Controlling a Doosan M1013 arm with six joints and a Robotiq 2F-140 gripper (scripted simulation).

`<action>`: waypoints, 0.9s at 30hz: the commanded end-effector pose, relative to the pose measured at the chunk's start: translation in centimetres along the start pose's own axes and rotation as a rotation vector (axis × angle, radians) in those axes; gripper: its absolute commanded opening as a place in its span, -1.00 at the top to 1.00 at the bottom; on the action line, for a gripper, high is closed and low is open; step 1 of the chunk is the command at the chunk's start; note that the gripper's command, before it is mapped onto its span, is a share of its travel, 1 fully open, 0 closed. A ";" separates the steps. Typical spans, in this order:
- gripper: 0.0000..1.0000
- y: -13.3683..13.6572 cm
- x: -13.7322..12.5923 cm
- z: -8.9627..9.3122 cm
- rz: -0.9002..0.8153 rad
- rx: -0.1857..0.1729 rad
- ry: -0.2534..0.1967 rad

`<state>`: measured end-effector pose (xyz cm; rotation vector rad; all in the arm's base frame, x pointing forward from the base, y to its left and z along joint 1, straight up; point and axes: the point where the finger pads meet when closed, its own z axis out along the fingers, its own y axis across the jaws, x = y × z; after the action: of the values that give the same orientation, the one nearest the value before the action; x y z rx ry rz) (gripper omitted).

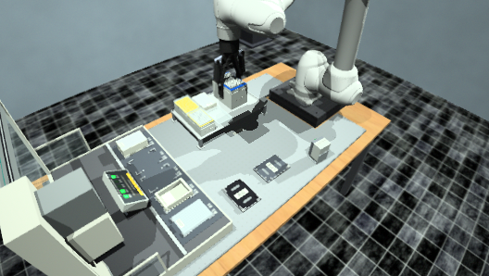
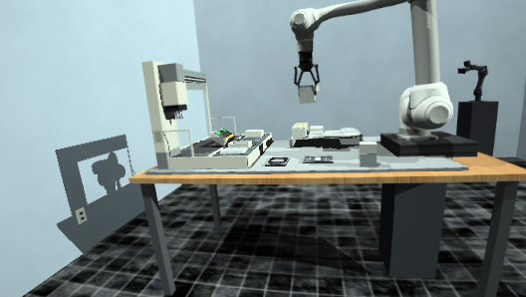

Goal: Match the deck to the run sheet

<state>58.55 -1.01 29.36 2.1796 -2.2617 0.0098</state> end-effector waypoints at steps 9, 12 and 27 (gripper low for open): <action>0.80 -4.3 -0.1 -0.1 0.000 0.001 0.000; 0.80 -5.8 -0.2 -0.1 0.000 0.001 0.000; 0.80 -12.3 -0.4 -0.1 0.000 0.001 0.000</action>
<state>70.35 -1.06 29.41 2.1796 -2.2615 0.0098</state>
